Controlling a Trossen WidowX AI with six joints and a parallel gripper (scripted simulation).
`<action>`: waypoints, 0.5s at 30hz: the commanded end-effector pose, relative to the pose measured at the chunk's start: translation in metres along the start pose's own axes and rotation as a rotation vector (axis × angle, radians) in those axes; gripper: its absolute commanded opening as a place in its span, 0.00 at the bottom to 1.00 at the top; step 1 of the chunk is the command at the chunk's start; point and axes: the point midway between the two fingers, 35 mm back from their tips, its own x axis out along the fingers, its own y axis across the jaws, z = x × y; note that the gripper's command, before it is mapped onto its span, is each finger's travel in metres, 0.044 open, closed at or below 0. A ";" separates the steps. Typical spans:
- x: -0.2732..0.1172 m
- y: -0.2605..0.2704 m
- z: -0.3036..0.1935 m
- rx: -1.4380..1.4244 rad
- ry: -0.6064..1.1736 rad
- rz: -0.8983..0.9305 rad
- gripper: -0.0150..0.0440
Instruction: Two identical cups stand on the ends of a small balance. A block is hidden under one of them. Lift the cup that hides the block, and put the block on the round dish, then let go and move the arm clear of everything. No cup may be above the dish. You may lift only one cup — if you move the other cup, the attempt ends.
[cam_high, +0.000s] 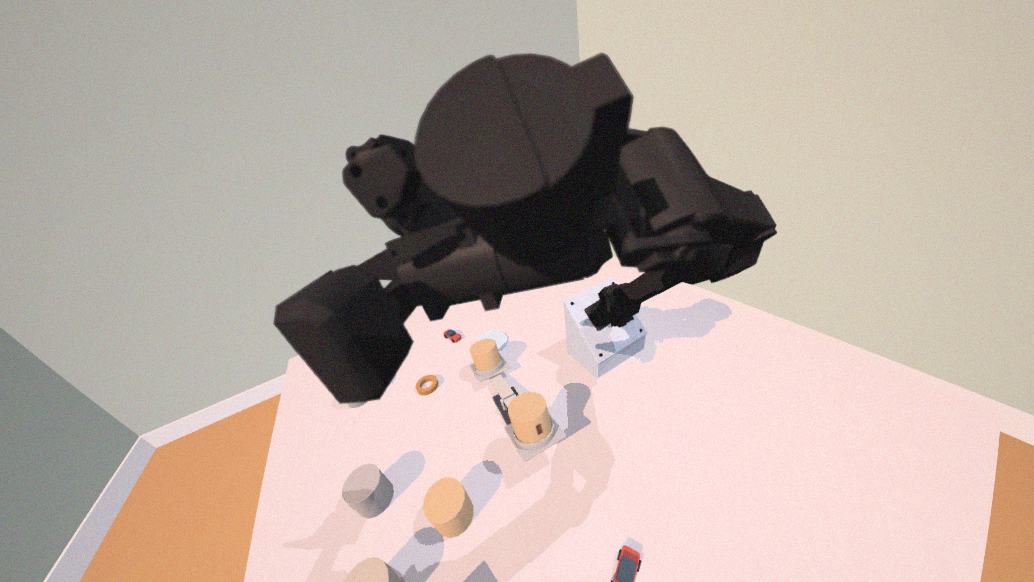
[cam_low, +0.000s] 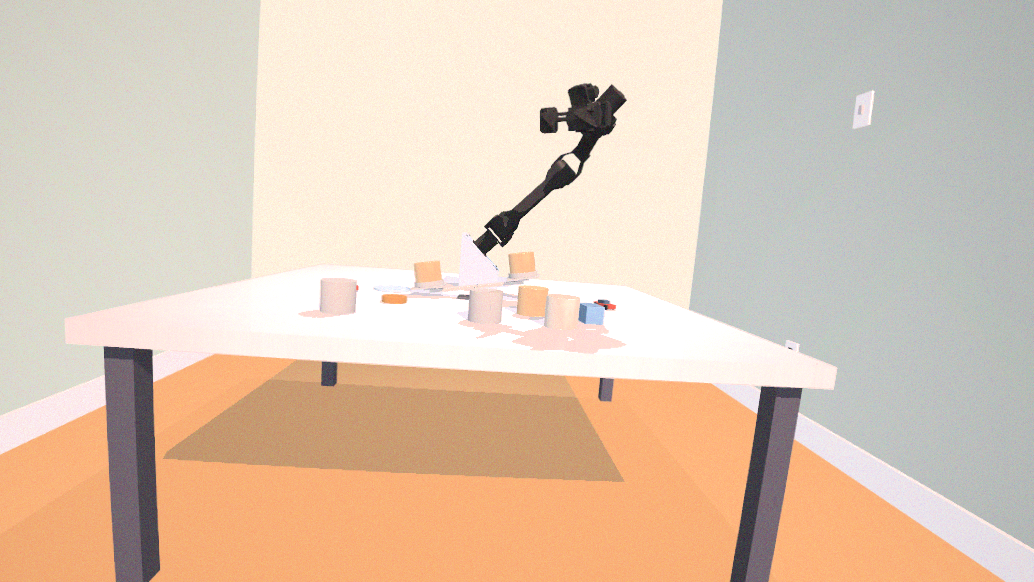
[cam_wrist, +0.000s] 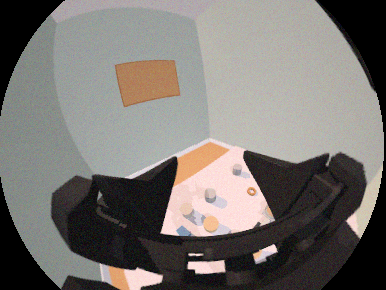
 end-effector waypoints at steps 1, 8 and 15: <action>0.000 -0.001 0.000 -0.002 0.002 -0.001 0.98; 0.012 -0.046 -0.013 -0.111 0.108 -0.074 1.00; 0.018 -0.116 -0.038 -0.236 0.289 -0.144 1.00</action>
